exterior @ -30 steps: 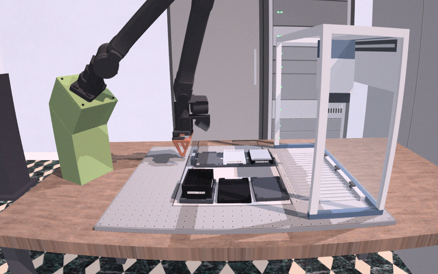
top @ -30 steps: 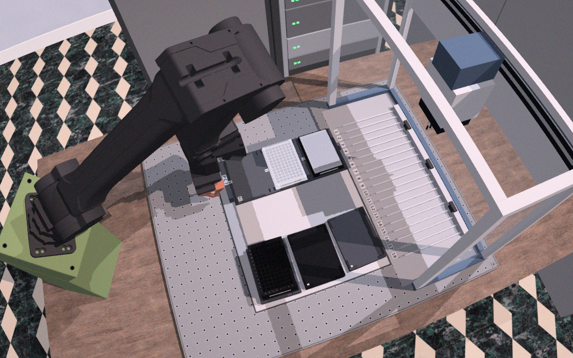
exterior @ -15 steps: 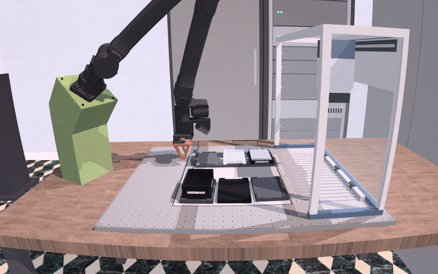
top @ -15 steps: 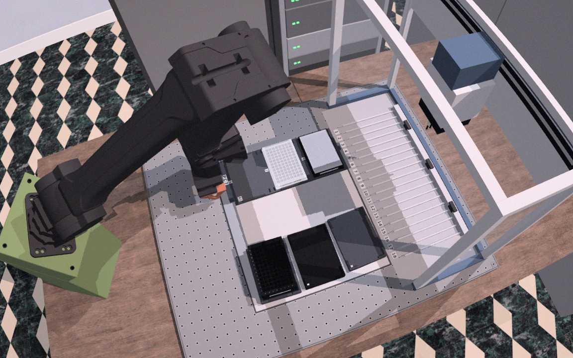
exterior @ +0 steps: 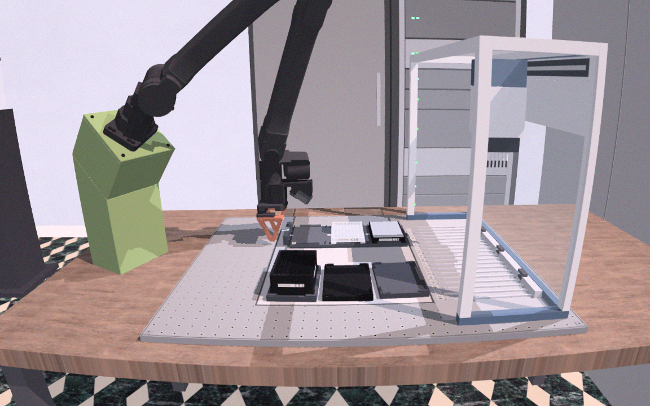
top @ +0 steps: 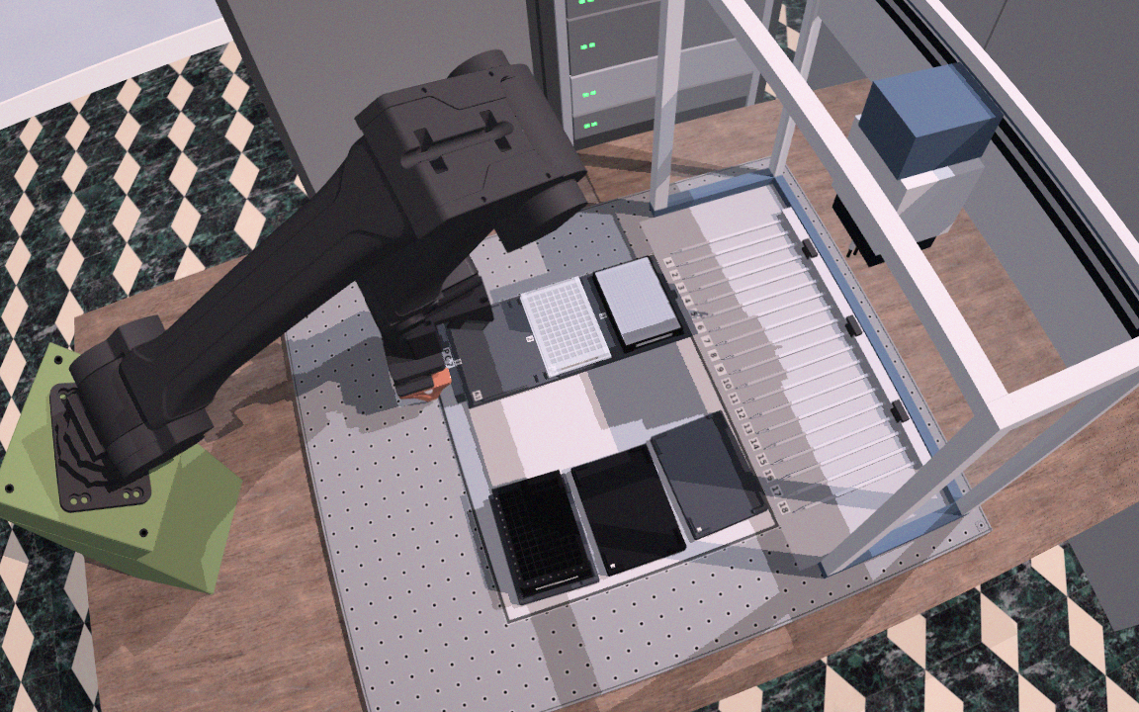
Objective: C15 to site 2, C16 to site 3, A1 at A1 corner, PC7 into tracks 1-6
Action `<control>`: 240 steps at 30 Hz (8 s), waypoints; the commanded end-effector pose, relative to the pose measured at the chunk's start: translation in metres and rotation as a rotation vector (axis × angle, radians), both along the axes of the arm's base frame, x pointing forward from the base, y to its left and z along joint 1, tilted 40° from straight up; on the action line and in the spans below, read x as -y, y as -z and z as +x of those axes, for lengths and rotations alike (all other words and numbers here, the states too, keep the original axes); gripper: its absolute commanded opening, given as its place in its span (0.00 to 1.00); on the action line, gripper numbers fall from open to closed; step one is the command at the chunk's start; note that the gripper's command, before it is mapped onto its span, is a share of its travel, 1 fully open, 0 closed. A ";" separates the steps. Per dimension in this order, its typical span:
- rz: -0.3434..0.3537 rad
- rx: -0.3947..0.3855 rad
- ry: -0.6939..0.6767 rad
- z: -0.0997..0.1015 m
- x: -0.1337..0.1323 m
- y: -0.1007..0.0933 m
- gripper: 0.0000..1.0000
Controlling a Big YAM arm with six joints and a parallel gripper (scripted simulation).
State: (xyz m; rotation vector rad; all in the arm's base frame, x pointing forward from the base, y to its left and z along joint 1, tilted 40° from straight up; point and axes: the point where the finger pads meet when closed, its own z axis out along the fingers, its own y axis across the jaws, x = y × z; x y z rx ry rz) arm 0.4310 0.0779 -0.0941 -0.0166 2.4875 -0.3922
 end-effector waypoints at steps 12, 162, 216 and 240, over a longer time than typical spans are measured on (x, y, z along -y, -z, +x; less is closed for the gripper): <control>0.010 0.027 -0.022 0.006 -0.010 -0.010 0.80; 0.028 0.045 0.019 0.050 -0.007 -0.045 0.80; 0.030 0.047 0.020 0.065 -0.011 -0.057 0.80; 0.026 0.051 0.012 0.073 -0.012 -0.063 0.80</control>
